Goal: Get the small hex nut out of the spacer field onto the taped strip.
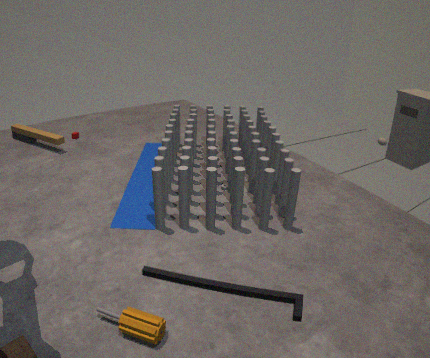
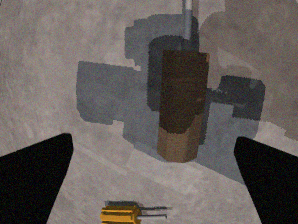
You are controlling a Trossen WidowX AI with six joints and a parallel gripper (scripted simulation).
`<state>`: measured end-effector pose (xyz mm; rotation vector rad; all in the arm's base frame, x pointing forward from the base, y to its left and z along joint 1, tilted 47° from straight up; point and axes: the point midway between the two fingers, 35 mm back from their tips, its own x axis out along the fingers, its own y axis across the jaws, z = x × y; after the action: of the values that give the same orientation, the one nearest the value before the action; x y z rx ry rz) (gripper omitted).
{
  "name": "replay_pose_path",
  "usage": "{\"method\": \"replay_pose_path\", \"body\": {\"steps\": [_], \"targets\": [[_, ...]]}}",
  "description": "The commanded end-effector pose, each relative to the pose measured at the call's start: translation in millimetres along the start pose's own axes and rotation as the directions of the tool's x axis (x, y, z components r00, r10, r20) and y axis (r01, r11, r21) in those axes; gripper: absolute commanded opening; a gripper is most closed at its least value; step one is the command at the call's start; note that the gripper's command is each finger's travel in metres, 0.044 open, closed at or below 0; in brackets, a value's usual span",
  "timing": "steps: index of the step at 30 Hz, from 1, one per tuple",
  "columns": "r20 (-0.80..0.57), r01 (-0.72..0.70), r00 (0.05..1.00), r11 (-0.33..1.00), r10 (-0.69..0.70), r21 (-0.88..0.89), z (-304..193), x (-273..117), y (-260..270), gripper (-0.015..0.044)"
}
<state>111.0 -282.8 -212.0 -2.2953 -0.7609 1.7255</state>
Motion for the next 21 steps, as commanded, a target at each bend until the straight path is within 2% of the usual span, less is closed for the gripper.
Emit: {"method": "replay_pose_path", "body": {"steps": [1, 18, 21], "targets": [[0.005, 0.024, 1.000, 1.000, -0.024, 0.000, 1.7, 2.2, -5.0, 0.0440], [0.005, 0.024, 1.000, 1.000, -0.024, 0.000, 1.7, 2.2, -5.0, 0.0440], [0.032, 0.038, 0.999, 0.987, -0.034, -0.153, 0.9, 3.2, -5.1, 0.0440]]}}
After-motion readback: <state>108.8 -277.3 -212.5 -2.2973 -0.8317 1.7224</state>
